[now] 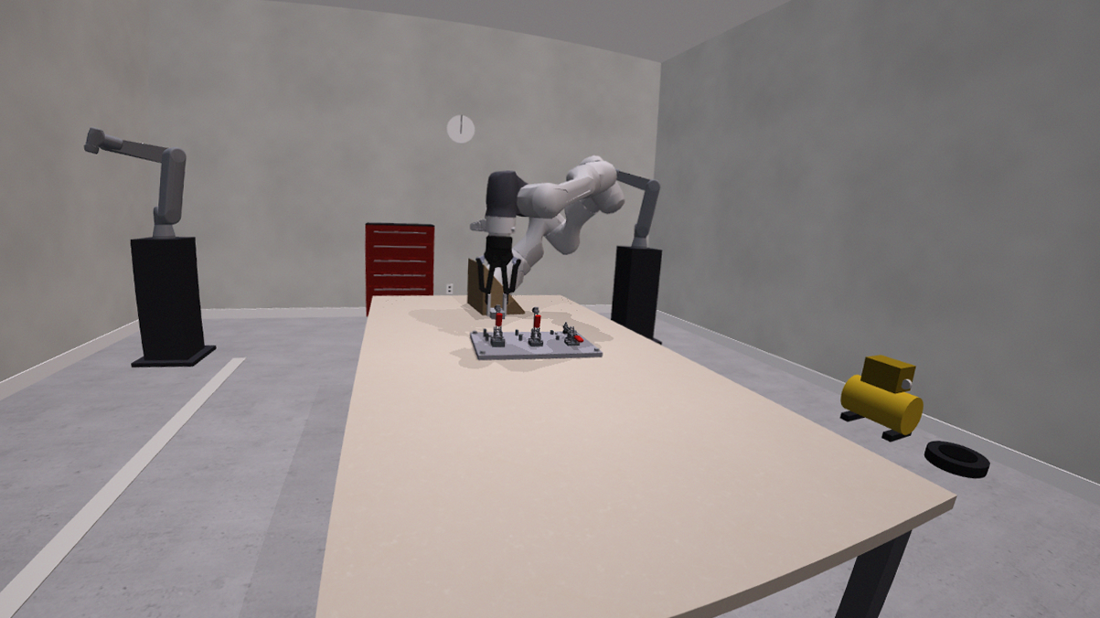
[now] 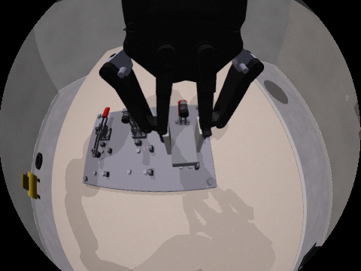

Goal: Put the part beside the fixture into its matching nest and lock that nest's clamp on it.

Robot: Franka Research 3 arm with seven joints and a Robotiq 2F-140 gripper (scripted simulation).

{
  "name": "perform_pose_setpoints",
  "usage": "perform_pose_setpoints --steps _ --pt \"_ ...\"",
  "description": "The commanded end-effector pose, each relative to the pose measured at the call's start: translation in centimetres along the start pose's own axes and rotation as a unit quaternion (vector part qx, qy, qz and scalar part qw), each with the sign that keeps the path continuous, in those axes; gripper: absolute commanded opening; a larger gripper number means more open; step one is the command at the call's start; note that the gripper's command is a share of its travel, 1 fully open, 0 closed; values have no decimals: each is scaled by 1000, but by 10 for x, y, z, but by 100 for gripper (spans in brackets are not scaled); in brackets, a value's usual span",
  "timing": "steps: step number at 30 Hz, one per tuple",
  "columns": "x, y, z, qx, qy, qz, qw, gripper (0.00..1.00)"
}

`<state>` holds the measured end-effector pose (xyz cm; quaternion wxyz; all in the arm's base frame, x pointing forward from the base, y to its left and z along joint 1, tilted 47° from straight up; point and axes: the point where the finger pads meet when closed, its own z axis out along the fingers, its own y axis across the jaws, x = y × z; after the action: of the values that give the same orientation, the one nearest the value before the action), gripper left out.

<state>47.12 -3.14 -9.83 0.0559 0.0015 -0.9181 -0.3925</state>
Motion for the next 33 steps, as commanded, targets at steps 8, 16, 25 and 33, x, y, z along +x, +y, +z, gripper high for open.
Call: perform_pose_setpoints --steps 8,16,25,33 --pt "-1 0 0 0 0 4 1000 0" --pt "-1 0 0 0 0 7 1000 0" --pt "-1 0 2 0 0 7 1000 0" --pt "0 0 10 0 0 7 1000 0"
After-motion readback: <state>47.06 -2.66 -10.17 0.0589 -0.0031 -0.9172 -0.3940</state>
